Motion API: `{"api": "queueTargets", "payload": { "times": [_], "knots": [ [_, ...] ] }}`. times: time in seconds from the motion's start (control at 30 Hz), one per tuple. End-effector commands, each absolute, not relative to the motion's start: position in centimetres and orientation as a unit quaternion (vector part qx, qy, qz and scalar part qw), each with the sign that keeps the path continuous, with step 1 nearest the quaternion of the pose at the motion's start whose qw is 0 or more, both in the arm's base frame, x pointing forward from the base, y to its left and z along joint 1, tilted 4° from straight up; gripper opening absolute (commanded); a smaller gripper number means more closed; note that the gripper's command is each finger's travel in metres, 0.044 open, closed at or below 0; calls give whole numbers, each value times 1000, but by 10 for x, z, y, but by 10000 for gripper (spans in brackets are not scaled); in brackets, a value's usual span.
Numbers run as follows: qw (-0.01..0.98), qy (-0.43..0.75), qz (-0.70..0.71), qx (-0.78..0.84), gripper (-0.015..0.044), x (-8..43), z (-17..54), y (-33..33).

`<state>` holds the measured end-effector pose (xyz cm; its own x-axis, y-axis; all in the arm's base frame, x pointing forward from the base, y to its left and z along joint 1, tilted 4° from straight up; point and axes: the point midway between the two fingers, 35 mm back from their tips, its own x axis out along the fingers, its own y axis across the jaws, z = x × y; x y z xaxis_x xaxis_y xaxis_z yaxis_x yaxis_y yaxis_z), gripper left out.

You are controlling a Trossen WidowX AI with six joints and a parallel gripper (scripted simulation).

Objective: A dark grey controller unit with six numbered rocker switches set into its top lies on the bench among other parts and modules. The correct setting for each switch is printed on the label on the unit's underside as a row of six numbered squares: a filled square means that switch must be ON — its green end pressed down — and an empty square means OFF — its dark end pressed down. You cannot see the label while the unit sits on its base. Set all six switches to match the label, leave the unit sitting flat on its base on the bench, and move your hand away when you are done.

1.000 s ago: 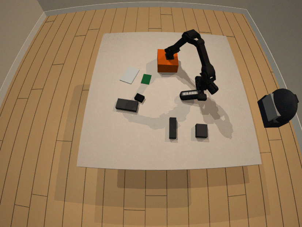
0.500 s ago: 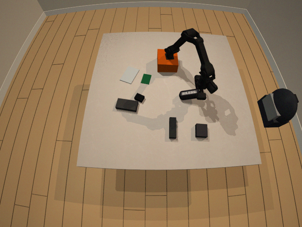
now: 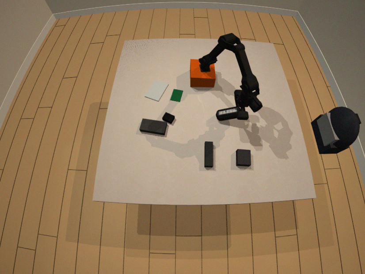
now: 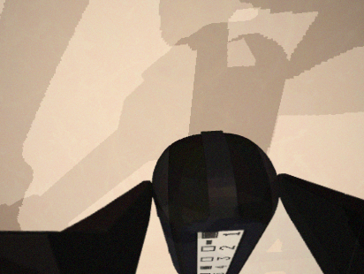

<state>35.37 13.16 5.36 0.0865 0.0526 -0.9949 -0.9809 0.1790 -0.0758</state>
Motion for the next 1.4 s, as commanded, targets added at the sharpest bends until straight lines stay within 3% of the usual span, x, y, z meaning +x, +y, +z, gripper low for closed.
{"api": "queueTargets", "payload": {
  "times": [0.0,1.37],
  "knots": [
    [579,503,446,-461,336,353,59,129],
    [579,503,446,-462,336,347,77,104]
  ]
}}
